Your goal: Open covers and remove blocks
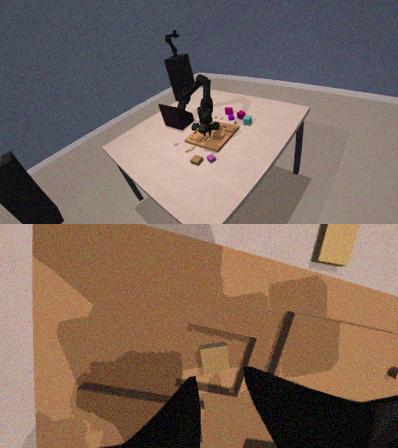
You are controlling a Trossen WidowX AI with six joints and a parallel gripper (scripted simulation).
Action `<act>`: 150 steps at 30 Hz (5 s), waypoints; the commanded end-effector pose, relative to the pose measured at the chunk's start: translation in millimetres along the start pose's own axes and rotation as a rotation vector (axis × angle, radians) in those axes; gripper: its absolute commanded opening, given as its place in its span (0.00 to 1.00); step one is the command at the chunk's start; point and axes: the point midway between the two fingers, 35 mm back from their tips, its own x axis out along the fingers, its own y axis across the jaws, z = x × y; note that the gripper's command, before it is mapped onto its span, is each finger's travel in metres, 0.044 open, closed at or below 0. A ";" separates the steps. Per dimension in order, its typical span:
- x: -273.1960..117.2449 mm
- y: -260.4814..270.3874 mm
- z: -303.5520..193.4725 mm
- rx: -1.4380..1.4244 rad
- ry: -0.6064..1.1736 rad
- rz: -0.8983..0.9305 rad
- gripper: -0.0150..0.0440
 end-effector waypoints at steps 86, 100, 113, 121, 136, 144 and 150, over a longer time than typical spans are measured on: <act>2.5 0.4 0.4 0.001 0.000 0.002 0.39; -15.2 -0.3 0.1 0.002 0.000 0.005 0.39; -44.3 0.0 1.0 0.003 -0.002 0.004 0.39; -63.2 -0.7 0.4 0.003 -0.002 0.004 0.39; -68.8 -43.9 31.9 0.007 -0.019 -0.001 0.39; -70.9 -71.6 47.7 0.009 -0.024 -0.004 0.39; -71.6 -93.3 58.1 0.010 -0.026 -0.006 0.39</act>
